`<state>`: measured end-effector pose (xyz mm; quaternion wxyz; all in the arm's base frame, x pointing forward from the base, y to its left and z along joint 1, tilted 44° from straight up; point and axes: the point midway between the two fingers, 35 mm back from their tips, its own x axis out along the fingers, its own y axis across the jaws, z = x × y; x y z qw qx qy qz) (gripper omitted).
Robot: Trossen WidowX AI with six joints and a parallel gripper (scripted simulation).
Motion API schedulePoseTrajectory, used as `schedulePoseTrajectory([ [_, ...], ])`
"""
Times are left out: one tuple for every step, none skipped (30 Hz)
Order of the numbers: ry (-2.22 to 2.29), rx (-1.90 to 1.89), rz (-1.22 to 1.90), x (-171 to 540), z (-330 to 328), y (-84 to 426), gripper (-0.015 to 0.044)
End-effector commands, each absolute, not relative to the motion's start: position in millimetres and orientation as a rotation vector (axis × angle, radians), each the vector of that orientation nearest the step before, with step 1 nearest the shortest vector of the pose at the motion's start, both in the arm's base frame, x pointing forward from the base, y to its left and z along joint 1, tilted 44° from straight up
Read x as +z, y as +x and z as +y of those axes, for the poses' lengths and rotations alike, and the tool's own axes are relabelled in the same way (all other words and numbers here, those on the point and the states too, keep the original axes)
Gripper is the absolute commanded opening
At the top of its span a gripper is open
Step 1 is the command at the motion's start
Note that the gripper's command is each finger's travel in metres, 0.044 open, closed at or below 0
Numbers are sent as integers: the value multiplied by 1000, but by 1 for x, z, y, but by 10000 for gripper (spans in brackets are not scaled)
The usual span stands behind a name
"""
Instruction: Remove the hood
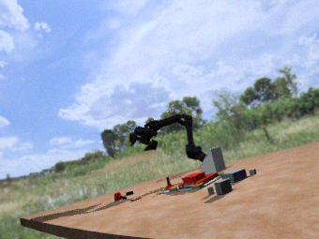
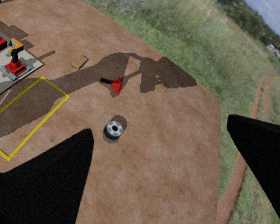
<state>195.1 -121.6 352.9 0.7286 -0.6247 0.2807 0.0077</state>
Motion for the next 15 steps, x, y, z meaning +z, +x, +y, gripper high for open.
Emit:
schedulePoseTrajectory([
  [-1201, 88, 663, 331, -123, 223, 440],
  [-1175, 99, 672, 327, -123, 228, 440],
  [-1152, 106, 681, 324, -123, 231, 440],
  [-1119, 114, 695, 320, -123, 235, 440],
  [-1078, 123, 714, 315, -123, 241, 440],
  [-1029, 133, 737, 308, -123, 247, 440],
  [-979, 145, 764, 300, -122, 254, 440],
  [-928, 156, 793, 292, -121, 262, 440],
  [-880, 166, 823, 284, -119, 269, 440],
  [-833, 175, 855, 275, -116, 276, 440],
  [-789, 181, 888, 267, -114, 283, 440],
  [-747, 186, 922, 258, -110, 290, 440],
  [-707, 189, 956, 249, -107, 296, 440],
  [-669, 190, 992, 240, -103, 302, 440],
  [-633, 190, 1028, 231, -98, 308, 440],
])
